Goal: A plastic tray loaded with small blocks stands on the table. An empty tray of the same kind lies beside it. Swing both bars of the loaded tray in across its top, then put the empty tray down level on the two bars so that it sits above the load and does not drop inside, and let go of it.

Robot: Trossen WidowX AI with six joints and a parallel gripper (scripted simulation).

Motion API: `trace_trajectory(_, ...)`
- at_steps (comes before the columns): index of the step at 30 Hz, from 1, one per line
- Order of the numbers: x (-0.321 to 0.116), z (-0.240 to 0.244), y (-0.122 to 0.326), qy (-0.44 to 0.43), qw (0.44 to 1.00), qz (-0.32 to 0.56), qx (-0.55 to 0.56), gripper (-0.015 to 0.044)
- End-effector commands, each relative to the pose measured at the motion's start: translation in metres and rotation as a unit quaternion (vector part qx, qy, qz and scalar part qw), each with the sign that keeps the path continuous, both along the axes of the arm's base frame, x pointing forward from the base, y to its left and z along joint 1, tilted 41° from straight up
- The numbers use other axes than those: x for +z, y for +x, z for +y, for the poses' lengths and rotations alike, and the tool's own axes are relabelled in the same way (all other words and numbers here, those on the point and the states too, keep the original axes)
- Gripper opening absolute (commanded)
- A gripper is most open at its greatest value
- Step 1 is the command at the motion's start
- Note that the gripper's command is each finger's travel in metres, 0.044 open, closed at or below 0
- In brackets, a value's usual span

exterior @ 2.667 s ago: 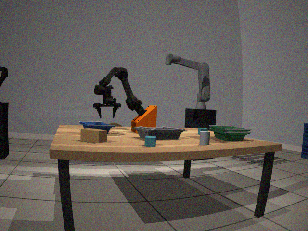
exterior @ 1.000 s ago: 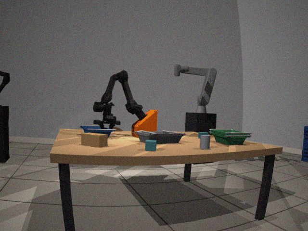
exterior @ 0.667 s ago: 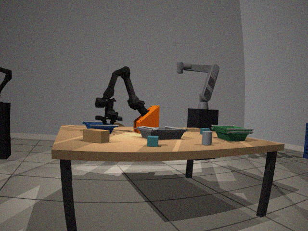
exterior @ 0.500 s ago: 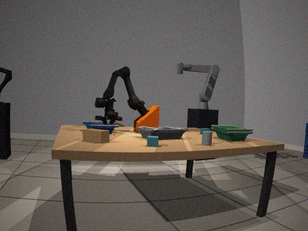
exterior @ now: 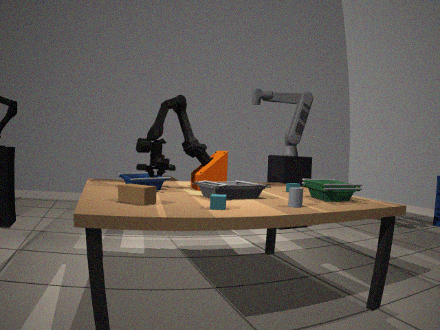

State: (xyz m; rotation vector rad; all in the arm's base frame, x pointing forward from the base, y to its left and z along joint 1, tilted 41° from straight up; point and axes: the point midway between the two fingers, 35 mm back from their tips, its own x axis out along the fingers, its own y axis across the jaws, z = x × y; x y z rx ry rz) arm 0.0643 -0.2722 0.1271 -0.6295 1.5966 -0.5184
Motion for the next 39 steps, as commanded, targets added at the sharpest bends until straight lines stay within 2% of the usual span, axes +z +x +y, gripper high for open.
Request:
trace_trajectory(1,0.013,0.008,0.004,-0.002,1.0,-0.002,0.002,0.0)
trace_trajectory(11,0.053,0.046,0.005,-0.002,1.0,-0.002,0.002,0.0)
trace_trajectory(24,0.058,0.048,0.006,-0.002,1.0,-0.002,0.002,0.0)
trace_trajectory(39,0.118,0.07,0.018,0.001,1.0,-0.004,0.001,0.0)
